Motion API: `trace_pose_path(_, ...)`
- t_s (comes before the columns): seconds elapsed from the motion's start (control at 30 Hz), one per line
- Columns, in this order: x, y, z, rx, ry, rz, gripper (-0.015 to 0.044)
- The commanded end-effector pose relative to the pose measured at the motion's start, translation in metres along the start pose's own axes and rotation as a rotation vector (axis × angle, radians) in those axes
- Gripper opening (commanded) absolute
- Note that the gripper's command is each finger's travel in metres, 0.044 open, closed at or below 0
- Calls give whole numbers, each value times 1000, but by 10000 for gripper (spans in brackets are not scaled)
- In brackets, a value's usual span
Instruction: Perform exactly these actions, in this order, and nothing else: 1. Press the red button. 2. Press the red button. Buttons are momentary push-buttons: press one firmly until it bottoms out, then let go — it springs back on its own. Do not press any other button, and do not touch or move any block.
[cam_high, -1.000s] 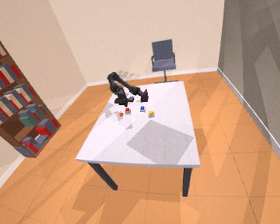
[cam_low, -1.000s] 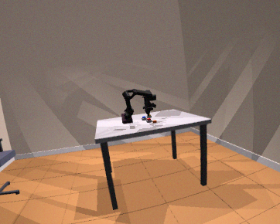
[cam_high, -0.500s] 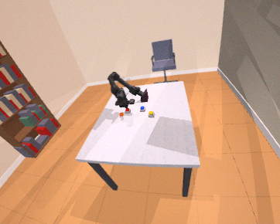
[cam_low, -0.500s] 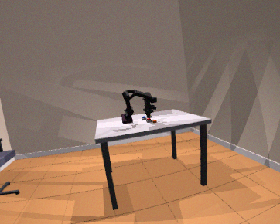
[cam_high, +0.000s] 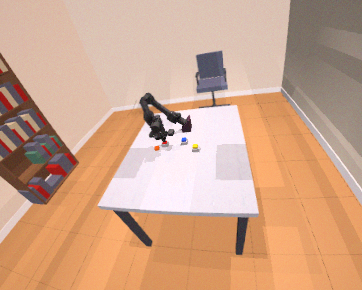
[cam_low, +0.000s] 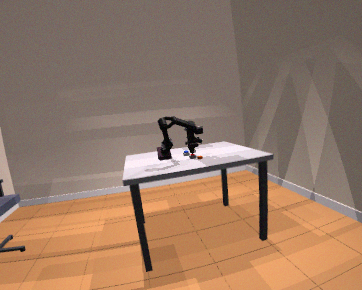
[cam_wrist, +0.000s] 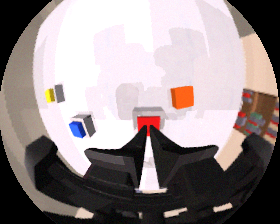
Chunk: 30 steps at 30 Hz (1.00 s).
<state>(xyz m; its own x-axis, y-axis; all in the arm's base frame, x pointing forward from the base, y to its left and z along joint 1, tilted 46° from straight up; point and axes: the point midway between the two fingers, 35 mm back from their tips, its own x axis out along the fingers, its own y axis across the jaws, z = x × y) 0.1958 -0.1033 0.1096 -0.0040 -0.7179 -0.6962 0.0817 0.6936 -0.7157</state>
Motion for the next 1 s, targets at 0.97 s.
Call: trace_pose_path(0.97,-10,0,0,-5,2,-4,20)
